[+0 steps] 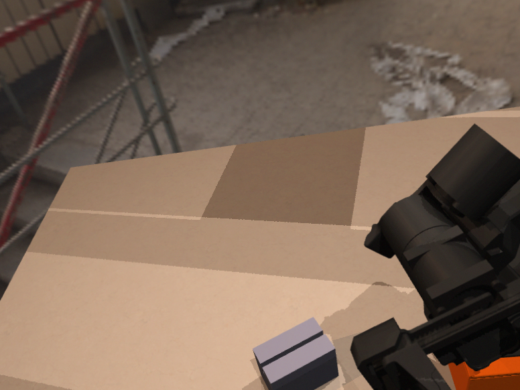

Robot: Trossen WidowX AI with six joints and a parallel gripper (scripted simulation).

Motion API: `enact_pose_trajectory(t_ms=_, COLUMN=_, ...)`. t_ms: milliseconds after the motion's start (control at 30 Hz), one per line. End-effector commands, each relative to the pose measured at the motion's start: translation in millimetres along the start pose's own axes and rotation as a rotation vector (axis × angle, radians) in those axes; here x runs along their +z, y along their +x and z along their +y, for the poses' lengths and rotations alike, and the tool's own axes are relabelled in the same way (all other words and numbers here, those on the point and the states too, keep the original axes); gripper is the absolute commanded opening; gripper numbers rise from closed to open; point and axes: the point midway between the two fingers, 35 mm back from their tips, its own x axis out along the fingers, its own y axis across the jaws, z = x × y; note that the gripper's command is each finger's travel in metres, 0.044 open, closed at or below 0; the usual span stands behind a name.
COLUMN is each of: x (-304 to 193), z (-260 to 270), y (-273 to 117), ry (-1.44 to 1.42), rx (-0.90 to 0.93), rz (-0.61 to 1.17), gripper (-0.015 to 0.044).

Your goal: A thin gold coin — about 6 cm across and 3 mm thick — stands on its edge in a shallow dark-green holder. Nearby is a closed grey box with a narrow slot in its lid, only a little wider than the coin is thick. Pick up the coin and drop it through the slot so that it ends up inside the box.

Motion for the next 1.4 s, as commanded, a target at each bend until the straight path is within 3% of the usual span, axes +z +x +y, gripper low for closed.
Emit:
enact_pose_trajectory(t_ms=0, x=-2, z=2, y=0, ry=0.02, rx=0.005, rz=0.006, gripper=0.0374)
enact_pose_trajectory(t_ms=267, x=-53, z=117, y=-2, ry=0.895, rx=0.257, rz=0.27, gripper=0.0164)
enact_pose_trajectory(t_ms=600, x=-42, z=228, y=-27, ry=1.683, rx=0.584, rz=0.595, gripper=0.0161)
enact_pose_trajectory(t_ms=967, x=25, z=297, y=-79, ry=2.329, rx=1.114, rz=1.092, gripper=0.0161)
enact_pose_trajectory(t_ms=1167, x=69, z=300, y=-116, ry=2.502, rx=1.565, rz=1.495, gripper=0.0161)
enact_pose_trajectory(t_ms=1300, x=91, z=286, y=-143, ry=2.444, rx=1.937, rz=1.807, gripper=0.0161)
enact_pose_trajectory(t_ms=1367, x=92, z=289, y=-148, ry=2.402, rx=2.033, rz=1.884, gripper=0.0161)
